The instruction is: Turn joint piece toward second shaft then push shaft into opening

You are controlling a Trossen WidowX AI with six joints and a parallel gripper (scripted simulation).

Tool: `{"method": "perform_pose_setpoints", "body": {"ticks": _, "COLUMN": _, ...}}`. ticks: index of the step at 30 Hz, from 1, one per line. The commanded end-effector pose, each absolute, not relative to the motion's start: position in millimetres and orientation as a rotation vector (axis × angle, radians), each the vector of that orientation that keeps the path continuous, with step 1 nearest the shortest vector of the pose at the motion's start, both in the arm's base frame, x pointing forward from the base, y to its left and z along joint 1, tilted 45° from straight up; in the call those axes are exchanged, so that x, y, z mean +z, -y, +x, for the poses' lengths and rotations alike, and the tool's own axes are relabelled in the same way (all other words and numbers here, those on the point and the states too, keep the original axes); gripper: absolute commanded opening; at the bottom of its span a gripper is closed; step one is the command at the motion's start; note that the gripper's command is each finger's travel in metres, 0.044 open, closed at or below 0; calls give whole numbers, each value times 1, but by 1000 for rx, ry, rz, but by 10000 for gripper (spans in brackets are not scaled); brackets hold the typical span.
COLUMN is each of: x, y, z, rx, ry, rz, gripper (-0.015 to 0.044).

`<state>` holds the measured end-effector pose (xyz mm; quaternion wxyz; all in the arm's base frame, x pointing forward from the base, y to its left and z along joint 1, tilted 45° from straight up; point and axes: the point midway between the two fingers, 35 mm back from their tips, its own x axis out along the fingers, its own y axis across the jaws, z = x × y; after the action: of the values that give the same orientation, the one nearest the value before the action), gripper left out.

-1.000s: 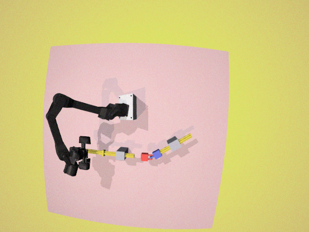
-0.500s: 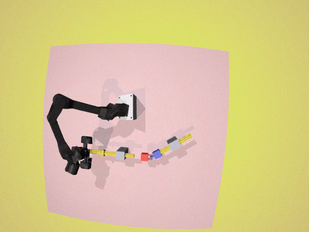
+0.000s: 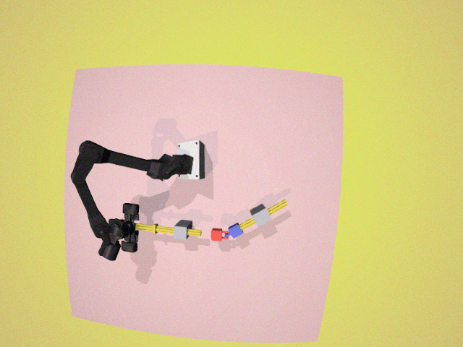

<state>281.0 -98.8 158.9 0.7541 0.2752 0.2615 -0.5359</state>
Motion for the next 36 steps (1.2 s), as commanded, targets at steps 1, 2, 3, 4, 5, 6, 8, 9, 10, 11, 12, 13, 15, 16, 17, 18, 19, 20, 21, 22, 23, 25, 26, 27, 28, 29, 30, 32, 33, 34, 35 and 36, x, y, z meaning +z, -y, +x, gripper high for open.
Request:
{"method": "perform_pose_setpoints", "body": {"ticks": 1, "x": 158, "y": 98, "z": 281, "rx": -1165, "ry": -575, "rz": 601, "gripper": 125}}
{"method": "perform_pose_setpoints", "body": {"ticks": 2, "x": 158, "y": 98, "z": 281, "rx": -1165, "ry": -575, "rz": 601, "gripper": 102}}
{"method": "perform_pose_setpoints", "body": {"ticks": 3, "x": 158, "y": 98, "z": 281, "rx": -1165, "ry": -575, "rz": 601, "gripper": 102}}
{"method": "perform_pose_setpoints", "body": {"ticks": 4, "x": 158, "y": 98, "z": 281, "rx": -1165, "ry": -575, "rz": 601, "gripper": 102}}
{"method": "perform_pose_setpoints", "body": {"ticks": 5, "x": 158, "y": 98, "z": 281, "rx": -1165, "ry": -575, "rz": 601, "gripper": 102}}
{"method": "perform_pose_setpoints", "body": {"ticks": 6, "x": 158, "y": 98, "z": 281, "rx": -1165, "ry": -575, "rz": 601, "gripper": 102}}
{"method": "perform_pose_setpoints", "body": {"ticks": 8, "x": 158, "y": 98, "z": 281, "rx": -1165, "ry": -575, "rz": 601, "gripper": 102}}
{"method": "perform_pose_setpoints", "body": {"ticks": 9, "x": 158, "y": 98, "z": 281, "rx": -1165, "ry": -575, "rz": 601, "gripper": 102}}
{"method": "perform_pose_setpoints", "body": {"ticks": 10, "x": 158, "y": 98, "z": 281, "rx": -1165, "ry": -575, "rz": 601, "gripper": 102}}
{"method": "perform_pose_setpoints", "body": {"ticks": 11, "x": 158, "y": 98, "z": 281, "rx": -1165, "ry": -575, "rz": 601, "gripper": 102}}
{"method": "perform_pose_setpoints", "body": {"ticks": 12, "x": 158, "y": 98, "z": 281, "rx": -1165, "ry": -575, "rz": 601, "gripper": 76}}
{"method": "perform_pose_setpoints", "body": {"ticks": 13, "x": 158, "y": 98, "z": 281, "rx": -1165, "ry": -575, "rz": 601, "gripper": 69}}
{"method": "perform_pose_setpoints", "body": {"ticks": 15, "x": 158, "y": 98, "z": 281, "rx": -1165, "ry": -575, "rz": 601, "gripper": 67}}
{"method": "perform_pose_setpoints", "body": {"ticks": 16, "x": 158, "y": 98, "z": 281, "rx": -1165, "ry": -575, "rz": 601, "gripper": 67}}
{"method": "perform_pose_setpoints", "body": {"ticks": 17, "x": 158, "y": 98, "z": 281, "rx": -1165, "ry": -575, "rz": 601, "gripper": 67}}
{"method": "perform_pose_setpoints", "body": {"ticks": 18, "x": 158, "y": 98, "z": 281, "rx": -1165, "ry": -575, "rz": 601, "gripper": 67}}
{"method": "perform_pose_setpoints", "body": {"ticks": 19, "x": 158, "y": 98, "z": 281, "rx": -1165, "ry": -574, "rz": 601, "gripper": 67}}
{"method": "perform_pose_setpoints", "body": {"ticks": 20, "x": 159, "y": 99, "z": 281, "rx": -1167, "ry": -572, "rz": 601, "gripper": 67}}
{"method": "perform_pose_setpoints", "body": {"ticks": 21, "x": 159, "y": 99, "z": 281, "rx": -1167, "ry": -571, "rz": 601, "gripper": 67}}
{"method": "perform_pose_setpoints", "body": {"ticks": 22, "x": 159, "y": 99, "z": 281, "rx": -1167, "ry": -571, "rz": 601, "gripper": 67}}
{"method": "perform_pose_setpoints", "body": {"ticks": 23, "x": 159, "y": 99, "z": 281, "rx": -1167, "ry": -571, "rz": 601, "gripper": 67}}
{"method": "perform_pose_setpoints", "body": {"ticks": 25, "x": 159, "y": 99, "z": 281, "rx": -1167, "ry": -571, "rz": 601, "gripper": 67}}
{"method": "perform_pose_setpoints", "body": {"ticks": 26, "x": 159, "y": 99, "z": 281, "rx": -1167, "ry": -571, "rz": 601, "gripper": 67}}
{"method": "perform_pose_setpoints", "body": {"ticks": 27, "x": 159, "y": 99, "z": 281, "rx": -1167, "ry": -571, "rz": 601, "gripper": 67}}
{"method": "perform_pose_setpoints", "body": {"ticks": 28, "x": 159, "y": 99, "z": 281, "rx": -1167, "ry": -571, "rz": 601, "gripper": 67}}
{"method": "perform_pose_setpoints", "body": {"ticks": 29, "x": 159, "y": 99, "z": 281, "rx": -1167, "ry": -571, "rz": 601, "gripper": 67}}
{"method": "perform_pose_setpoints", "body": {"ticks": 30, "x": 159, "y": 99, "z": 281, "rx": -1167, "ry": -571, "rz": 601, "gripper": 67}}
{"method": "perform_pose_setpoints", "body": {"ticks": 32, "x": 159, "y": 99, "z": 281, "rx": -1167, "ry": -571, "rz": 601, "gripper": 67}}
{"method": "perform_pose_setpoints", "body": {"ticks": 33, "x": 159, "y": 99, "z": 281, "rx": -1167, "ry": -571, "rz": 601, "gripper": 67}}
{"method": "perform_pose_setpoints", "body": {"ticks": 34, "x": 159, "y": 99, "z": 281, "rx": -1167, "ry": -571, "rz": 601, "gripper": 67}}
{"method": "perform_pose_setpoints", "body": {"ticks": 35, "x": 159, "y": 99, "z": 281, "rx": -1167, "ry": -571, "rz": 601, "gripper": 67}}
{"method": "perform_pose_setpoints", "body": {"ticks": 36, "x": 159, "y": 99, "z": 281, "rx": -1167, "ry": -571, "rz": 601, "gripper": 67}}
